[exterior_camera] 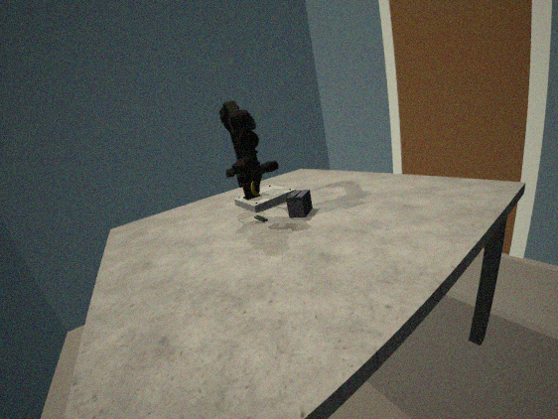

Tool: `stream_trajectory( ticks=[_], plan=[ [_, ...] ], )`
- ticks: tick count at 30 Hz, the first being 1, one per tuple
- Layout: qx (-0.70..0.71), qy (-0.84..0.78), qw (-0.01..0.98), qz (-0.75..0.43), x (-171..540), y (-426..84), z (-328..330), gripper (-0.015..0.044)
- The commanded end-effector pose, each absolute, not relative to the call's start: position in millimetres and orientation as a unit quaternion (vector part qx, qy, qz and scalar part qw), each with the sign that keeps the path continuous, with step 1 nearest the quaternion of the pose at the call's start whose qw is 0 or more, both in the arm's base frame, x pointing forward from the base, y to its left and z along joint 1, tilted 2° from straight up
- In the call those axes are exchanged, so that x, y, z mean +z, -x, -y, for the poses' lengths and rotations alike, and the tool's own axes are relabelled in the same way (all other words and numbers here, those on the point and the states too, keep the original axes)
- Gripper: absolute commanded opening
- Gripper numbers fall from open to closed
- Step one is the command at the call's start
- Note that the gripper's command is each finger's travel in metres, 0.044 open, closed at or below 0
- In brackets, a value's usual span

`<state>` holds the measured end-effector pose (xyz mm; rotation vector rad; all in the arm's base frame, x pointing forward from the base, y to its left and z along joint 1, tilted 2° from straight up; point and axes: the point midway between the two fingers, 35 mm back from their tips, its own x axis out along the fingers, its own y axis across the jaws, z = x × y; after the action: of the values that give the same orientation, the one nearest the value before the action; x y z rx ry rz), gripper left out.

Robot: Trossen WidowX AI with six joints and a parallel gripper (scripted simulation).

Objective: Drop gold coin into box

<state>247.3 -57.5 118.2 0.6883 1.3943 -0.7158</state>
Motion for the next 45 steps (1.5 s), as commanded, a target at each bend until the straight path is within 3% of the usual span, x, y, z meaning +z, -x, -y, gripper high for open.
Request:
stream_trajectory(
  ticks=[1, 45],
  plan=[
    [-0.318, -0.303, 0.654, -0.615, 118.4, -253.0, 52.4, 0.0000],
    [-0.310, -0.304, 0.656, -0.617, 118.1, -304.7, -35.9, 0.0000]
  ],
)
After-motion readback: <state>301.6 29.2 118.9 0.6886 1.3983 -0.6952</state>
